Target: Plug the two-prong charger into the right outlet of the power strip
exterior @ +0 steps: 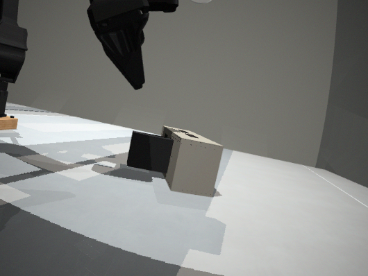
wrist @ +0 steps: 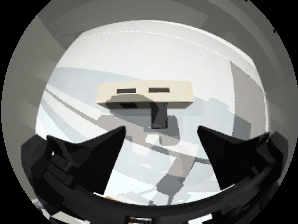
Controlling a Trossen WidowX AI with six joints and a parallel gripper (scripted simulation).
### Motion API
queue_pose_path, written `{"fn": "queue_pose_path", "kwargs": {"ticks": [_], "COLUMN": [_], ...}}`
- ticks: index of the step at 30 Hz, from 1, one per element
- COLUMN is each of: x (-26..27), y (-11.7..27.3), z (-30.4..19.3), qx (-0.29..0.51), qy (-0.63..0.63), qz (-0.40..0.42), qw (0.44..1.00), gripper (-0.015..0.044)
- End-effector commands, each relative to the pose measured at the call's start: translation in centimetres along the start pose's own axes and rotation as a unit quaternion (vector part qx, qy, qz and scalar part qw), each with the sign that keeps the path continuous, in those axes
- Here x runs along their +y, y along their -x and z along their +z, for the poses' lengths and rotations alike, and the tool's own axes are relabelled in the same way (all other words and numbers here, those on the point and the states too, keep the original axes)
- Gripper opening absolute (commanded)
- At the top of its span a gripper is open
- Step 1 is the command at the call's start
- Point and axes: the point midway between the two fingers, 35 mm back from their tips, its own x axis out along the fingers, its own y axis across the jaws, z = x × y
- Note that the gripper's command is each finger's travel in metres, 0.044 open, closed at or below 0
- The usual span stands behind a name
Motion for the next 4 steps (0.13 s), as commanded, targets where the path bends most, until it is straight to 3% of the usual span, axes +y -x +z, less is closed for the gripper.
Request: {"fn": "queue_pose_path", "kwargs": {"ticks": [1, 4], "x": [0.05, 0.05], "y": [-0.02, -0.02], "z": [-0.02, -0.02], "qx": [-0.001, -0.001], "qy": [0.002, 0.002], "qz": [0.001, 0.001], "qw": [1.000, 1.000], "gripper": [0.0440, 0.0440]}}
